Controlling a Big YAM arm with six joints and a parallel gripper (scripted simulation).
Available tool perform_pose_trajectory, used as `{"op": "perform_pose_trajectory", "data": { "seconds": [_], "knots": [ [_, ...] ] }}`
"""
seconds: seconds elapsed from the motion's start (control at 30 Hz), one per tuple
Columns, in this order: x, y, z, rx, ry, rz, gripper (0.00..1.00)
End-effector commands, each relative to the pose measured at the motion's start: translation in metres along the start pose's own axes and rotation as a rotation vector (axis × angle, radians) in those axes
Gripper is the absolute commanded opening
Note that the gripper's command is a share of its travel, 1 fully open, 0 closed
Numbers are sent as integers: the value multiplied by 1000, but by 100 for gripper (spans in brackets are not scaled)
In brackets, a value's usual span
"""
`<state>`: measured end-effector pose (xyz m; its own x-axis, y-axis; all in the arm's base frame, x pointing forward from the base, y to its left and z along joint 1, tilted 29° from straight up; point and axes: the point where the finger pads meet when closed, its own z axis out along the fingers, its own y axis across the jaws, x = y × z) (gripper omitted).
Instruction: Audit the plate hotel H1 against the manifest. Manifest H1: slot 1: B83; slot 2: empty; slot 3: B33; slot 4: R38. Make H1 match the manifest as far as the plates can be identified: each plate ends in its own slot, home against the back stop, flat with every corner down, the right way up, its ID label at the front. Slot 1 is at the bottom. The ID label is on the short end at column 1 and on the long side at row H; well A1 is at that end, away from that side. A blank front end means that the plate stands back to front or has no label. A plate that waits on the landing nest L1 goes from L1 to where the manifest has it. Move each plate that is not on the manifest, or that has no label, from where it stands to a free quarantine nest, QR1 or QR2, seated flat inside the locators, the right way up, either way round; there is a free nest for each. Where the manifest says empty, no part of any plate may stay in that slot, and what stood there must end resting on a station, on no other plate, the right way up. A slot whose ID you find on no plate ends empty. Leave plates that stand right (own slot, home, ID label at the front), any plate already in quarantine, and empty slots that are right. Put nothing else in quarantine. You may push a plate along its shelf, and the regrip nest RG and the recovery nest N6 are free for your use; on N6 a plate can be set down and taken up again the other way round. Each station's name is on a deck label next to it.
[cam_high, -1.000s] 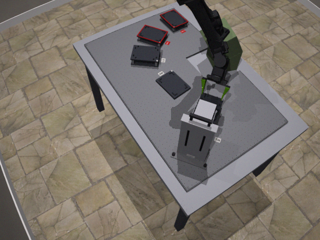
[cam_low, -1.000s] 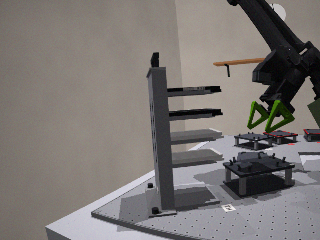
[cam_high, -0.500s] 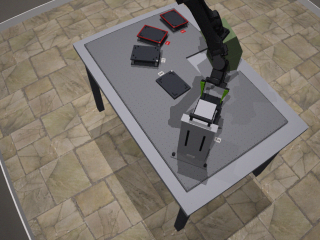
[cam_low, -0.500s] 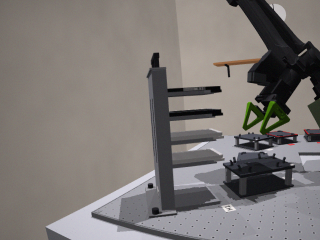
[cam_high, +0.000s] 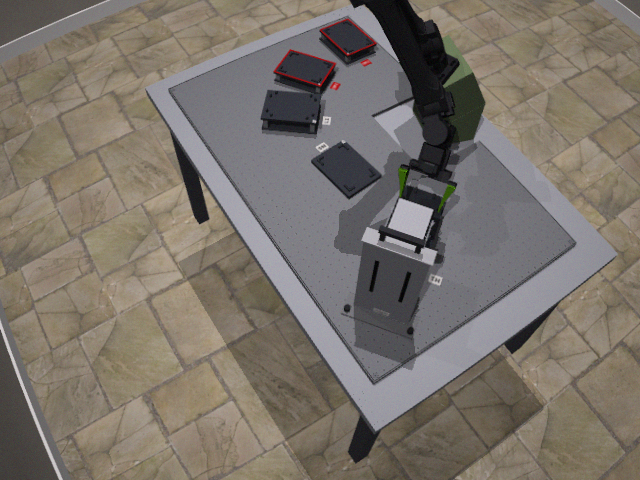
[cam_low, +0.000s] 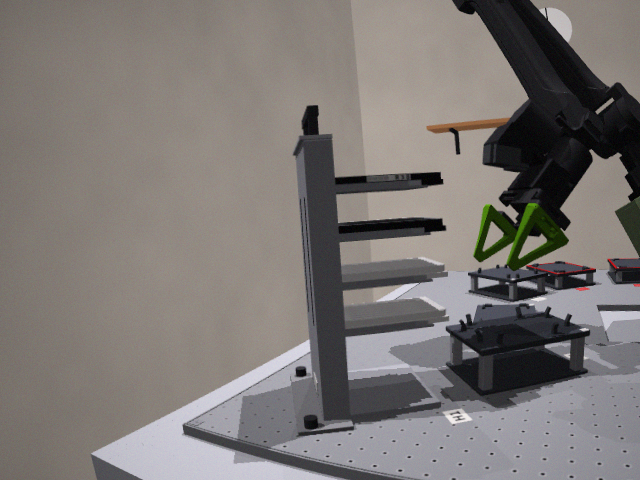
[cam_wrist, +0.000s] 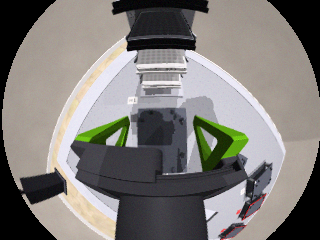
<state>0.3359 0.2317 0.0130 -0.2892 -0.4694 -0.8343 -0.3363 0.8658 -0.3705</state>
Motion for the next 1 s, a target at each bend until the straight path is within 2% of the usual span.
{"op": "perform_pose_trajectory", "data": {
  "seconds": [0.0,0.37,0.47,0.6,0.97],
  "knots": [
    [-15,-4,7,11,-18,2,100],
    [-23,-3,18,10,-13,-2,100],
    [-18,-4,15,6,-3,-10,100],
    [-31,-4,22,11,-19,2,100],
    [-40,-4,32,11,-18,1,100]
  ]
}}
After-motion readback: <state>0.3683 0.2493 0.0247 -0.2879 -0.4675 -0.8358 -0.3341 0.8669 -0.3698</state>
